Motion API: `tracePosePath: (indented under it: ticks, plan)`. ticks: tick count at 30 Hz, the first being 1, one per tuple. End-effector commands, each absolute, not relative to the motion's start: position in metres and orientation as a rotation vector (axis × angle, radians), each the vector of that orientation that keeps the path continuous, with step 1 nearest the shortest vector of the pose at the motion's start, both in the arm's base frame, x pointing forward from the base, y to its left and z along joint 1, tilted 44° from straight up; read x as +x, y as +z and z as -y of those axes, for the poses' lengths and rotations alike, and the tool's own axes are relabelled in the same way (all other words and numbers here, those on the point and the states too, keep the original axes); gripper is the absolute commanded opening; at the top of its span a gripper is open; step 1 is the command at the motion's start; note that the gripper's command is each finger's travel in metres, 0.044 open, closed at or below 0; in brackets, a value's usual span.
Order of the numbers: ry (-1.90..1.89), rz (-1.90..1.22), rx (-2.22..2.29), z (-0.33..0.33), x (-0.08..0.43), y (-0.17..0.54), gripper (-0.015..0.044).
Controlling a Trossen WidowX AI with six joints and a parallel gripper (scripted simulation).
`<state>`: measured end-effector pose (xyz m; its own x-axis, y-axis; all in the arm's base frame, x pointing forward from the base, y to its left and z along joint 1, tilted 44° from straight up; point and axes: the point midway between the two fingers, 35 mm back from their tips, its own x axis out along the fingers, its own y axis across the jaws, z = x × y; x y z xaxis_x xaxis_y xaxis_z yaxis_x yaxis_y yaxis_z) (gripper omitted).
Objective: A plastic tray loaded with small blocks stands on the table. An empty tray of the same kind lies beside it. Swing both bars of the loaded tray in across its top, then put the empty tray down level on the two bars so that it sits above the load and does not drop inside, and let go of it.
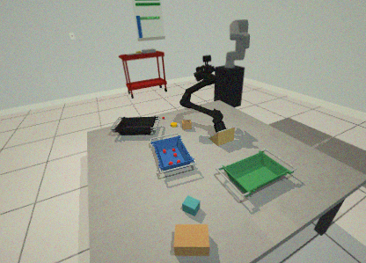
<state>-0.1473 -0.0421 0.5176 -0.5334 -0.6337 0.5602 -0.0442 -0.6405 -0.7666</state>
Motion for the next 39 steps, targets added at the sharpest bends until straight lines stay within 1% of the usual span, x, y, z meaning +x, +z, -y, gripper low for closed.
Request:
tracePosePath:
  ticks: [1,8,12,17,26,31,37,39]
  plan:
    - [-2.22,-1.071,-1.254,0.042,-0.147,0.518,0.0374]
    - [-2.225,-1.07,-1.253,0.041,-0.148,0.518,0.019]
    - [-2.335,-1.029,-1.235,0.021,-0.158,0.523,0.0085]
    - [-2.607,-0.922,-1.203,-0.035,-0.177,0.533,0.0084]
    - [-3.076,-0.783,-1.238,-0.148,-0.175,0.542,0.0084]
    - [-3.303,-0.768,-1.231,-0.199,-0.157,0.534,0.0084]
    - [-3.557,-0.654,-1.215,-0.256,-0.133,0.523,0.0084]
    - [-3.652,-0.618,-1.224,-0.274,-0.117,0.519,0.0084]
